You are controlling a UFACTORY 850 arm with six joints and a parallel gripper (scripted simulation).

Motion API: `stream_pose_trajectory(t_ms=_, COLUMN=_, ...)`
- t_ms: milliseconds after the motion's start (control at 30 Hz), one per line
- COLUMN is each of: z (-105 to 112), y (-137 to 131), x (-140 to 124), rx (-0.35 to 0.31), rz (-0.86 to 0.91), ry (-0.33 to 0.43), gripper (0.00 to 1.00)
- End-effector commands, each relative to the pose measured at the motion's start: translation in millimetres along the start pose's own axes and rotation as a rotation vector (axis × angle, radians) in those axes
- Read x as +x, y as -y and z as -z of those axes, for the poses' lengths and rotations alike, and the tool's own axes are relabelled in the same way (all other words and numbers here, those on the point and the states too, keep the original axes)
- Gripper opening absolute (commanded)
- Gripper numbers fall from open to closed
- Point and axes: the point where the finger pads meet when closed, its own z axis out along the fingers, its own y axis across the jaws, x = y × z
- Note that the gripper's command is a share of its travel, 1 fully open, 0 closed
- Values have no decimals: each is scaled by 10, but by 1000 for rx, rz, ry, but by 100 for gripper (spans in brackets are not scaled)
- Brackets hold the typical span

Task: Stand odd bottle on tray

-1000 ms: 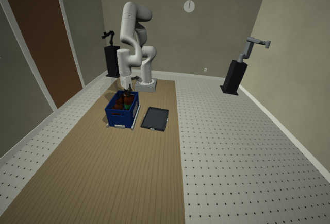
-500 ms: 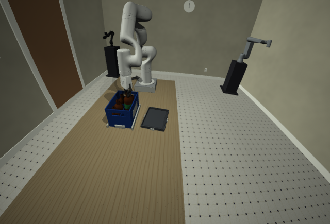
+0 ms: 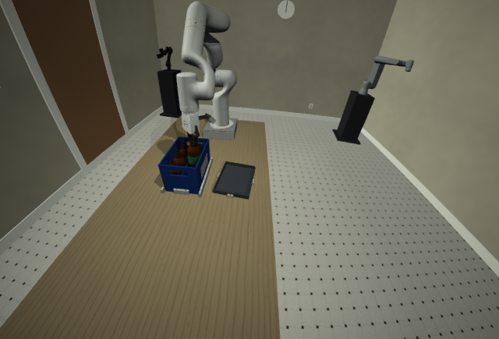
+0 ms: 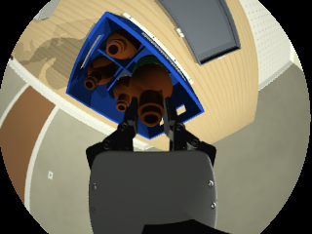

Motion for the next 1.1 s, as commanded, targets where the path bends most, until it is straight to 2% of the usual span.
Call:
stream_pose_trajectory(t_ms=0, z=53, y=-6, x=-7, rx=-2, rz=0, ry=2, gripper=0)
stream_pose_trajectory(t_ms=1067, z=327, y=-5, x=-6, rx=-2, rz=0, ry=2, gripper=0)
